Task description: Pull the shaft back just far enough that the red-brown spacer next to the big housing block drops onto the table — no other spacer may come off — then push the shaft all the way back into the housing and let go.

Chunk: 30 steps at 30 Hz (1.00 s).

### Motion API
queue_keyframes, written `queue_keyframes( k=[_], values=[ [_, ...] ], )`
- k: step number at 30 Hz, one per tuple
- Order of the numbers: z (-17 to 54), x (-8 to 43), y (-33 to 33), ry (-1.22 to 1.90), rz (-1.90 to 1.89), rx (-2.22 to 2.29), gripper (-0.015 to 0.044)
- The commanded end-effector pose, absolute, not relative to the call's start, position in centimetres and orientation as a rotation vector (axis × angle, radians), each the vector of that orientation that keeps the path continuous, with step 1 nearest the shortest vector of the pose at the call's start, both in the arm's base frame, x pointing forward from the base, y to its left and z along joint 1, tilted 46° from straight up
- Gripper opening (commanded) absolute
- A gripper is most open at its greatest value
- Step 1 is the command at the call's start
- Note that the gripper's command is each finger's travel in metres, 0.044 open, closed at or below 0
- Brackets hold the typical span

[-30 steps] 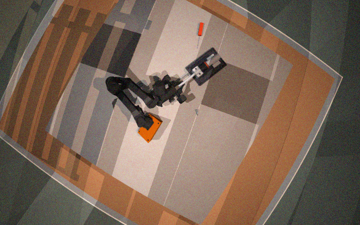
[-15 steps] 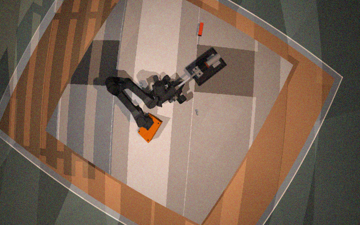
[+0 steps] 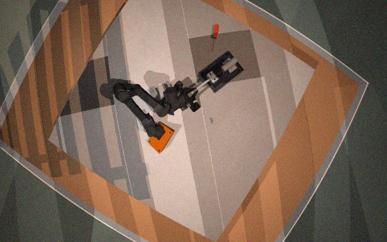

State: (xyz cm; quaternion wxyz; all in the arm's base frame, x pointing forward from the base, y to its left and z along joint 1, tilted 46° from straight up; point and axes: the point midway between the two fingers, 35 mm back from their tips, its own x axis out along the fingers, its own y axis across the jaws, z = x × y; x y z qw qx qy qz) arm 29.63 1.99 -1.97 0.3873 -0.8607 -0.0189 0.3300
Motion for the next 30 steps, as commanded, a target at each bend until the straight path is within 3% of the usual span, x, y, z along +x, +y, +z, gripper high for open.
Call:
queue_keyframes(
  k=[1,30],
  values=[
    [-1.95,29.55,1.95,-0.047,0.840,-2.195,0.0000],
    [-1.98,29.73,1.96,-0.047,0.840,-2.195,0.0000]
  ],
)
